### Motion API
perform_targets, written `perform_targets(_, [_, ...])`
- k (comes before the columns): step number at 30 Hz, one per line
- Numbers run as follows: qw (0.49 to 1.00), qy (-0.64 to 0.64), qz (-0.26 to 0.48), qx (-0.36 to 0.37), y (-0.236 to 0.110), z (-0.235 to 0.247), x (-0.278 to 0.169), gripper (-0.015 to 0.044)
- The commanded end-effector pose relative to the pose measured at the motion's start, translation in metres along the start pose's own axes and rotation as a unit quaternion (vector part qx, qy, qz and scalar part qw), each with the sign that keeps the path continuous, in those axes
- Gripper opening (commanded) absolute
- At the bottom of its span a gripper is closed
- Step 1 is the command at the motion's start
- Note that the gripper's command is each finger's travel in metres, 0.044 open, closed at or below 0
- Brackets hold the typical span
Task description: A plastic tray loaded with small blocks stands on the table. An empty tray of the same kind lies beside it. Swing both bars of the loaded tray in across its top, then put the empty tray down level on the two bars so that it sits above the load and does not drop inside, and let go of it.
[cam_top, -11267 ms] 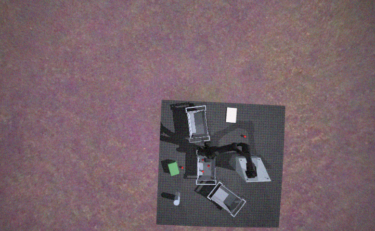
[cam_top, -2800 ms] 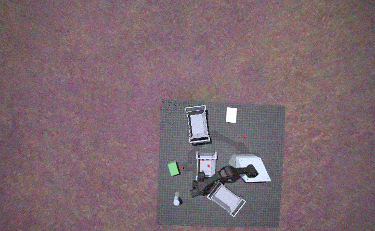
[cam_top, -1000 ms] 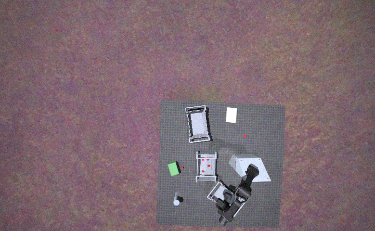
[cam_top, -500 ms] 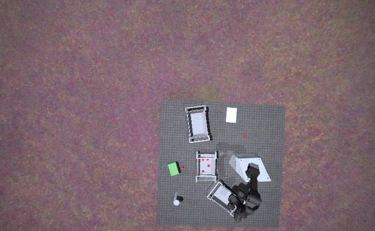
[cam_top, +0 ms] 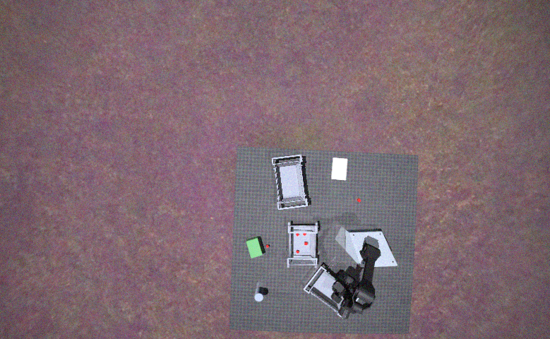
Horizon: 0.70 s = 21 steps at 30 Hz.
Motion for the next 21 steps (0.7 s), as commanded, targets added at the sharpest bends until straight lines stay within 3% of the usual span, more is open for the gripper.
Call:
perform_targets(1, [1.000,-0.002,-0.002,-0.002,0.019,-0.002,-0.001,0.0440])
perform_targets(10, [1.000,-0.002,-0.002,-0.002,0.034,-0.003,-0.001,0.0440])
perform_targets(21, [1.000,-0.002,-0.002,-0.002,0.034,-0.003,-0.001,0.0279])
Point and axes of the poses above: the point midway between the two fingers, 35 mm back from their tips, its own y axis out along the fingers, its own z axis across the jaws, x = y × z, the point moved 10 cm from there along -y, back along the fingers, and after that the axes turned 14 degrees about -y, right-handed, at the moved point
